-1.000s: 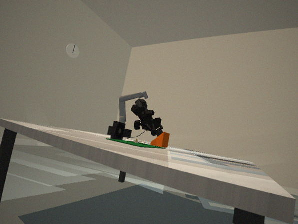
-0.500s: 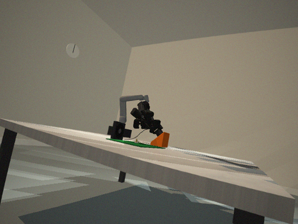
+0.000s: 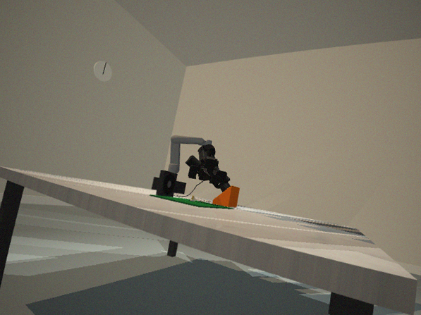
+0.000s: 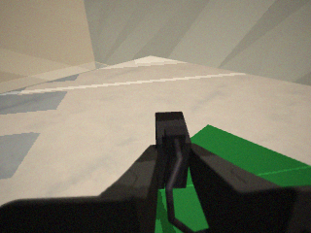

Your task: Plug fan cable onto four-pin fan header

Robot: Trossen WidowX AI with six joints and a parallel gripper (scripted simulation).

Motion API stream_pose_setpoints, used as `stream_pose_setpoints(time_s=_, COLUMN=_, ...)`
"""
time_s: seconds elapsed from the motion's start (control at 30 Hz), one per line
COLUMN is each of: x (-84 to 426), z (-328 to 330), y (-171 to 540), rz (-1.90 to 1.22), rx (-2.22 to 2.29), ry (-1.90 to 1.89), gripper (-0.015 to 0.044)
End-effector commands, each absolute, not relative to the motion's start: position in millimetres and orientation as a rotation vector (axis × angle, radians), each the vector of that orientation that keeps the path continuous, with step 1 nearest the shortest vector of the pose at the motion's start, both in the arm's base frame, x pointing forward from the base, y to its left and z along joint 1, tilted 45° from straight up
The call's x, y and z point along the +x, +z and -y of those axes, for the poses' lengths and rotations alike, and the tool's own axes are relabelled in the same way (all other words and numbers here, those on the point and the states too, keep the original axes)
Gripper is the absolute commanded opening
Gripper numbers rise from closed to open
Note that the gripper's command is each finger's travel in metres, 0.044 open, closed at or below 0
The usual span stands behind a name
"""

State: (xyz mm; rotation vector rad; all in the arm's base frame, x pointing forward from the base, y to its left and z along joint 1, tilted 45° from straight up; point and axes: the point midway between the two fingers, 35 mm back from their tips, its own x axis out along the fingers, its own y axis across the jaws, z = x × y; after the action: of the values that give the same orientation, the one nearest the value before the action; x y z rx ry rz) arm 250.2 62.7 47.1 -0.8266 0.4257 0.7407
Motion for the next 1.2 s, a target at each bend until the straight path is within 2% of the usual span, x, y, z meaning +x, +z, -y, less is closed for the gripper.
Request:
stream_pose_setpoints(time_s=0.0, x=249, z=-65, y=49, rz=-0.421, rx=-0.829, ry=0.743, gripper=0.0000)
stream_pose_setpoints(time_s=1.17, x=248, z=-60, y=47, rz=-0.435, rx=-0.827, ry=0.751, gripper=0.0000)
